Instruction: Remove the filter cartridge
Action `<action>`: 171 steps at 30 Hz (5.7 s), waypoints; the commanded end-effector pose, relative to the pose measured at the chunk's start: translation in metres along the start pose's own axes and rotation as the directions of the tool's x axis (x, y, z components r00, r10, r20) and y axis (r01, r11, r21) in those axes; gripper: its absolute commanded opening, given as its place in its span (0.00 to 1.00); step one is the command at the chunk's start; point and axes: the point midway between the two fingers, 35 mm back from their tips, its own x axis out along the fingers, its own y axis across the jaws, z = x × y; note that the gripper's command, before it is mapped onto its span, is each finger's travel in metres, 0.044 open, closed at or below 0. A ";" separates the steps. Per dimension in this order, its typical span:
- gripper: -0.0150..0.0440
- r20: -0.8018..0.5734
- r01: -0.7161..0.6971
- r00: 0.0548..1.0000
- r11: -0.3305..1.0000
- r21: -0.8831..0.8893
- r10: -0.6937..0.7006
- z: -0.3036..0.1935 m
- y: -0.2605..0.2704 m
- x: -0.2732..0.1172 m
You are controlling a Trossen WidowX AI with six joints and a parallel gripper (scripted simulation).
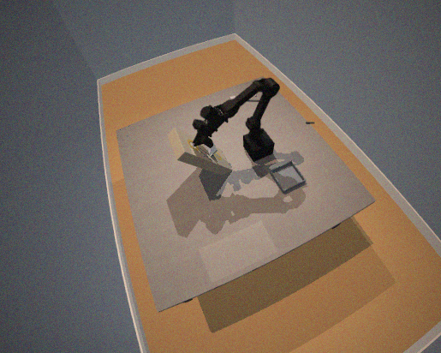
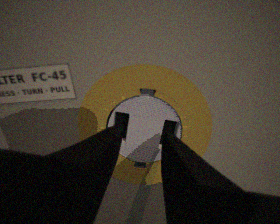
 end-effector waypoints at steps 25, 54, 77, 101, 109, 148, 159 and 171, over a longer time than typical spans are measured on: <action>0.45 0.000 -0.003 1.000 1.000 -0.005 0.003 0.000 0.000 0.012; 0.38 0.002 0.000 1.000 1.000 0.000 0.000 0.000 0.000 0.015; 0.25 0.000 -0.003 1.000 0.872 -0.489 0.003 0.000 0.000 0.019; 0.25 0.000 0.000 1.000 0.221 -0.975 0.003 0.000 0.000 0.019; 0.25 0.000 0.000 1.000 -0.057 -0.998 0.003 0.000 0.000 0.019; 0.25 -0.005 -0.005 1.000 -0.126 -0.992 0.002 -0.019 -0.005 -0.055; 0.25 -0.006 -0.006 1.000 -0.126 -0.992 0.001 -0.056 -0.015 -0.050; 0.45 -0.023 -0.022 1.000 -0.132 -0.991 0.002 -0.069 -0.017 -0.047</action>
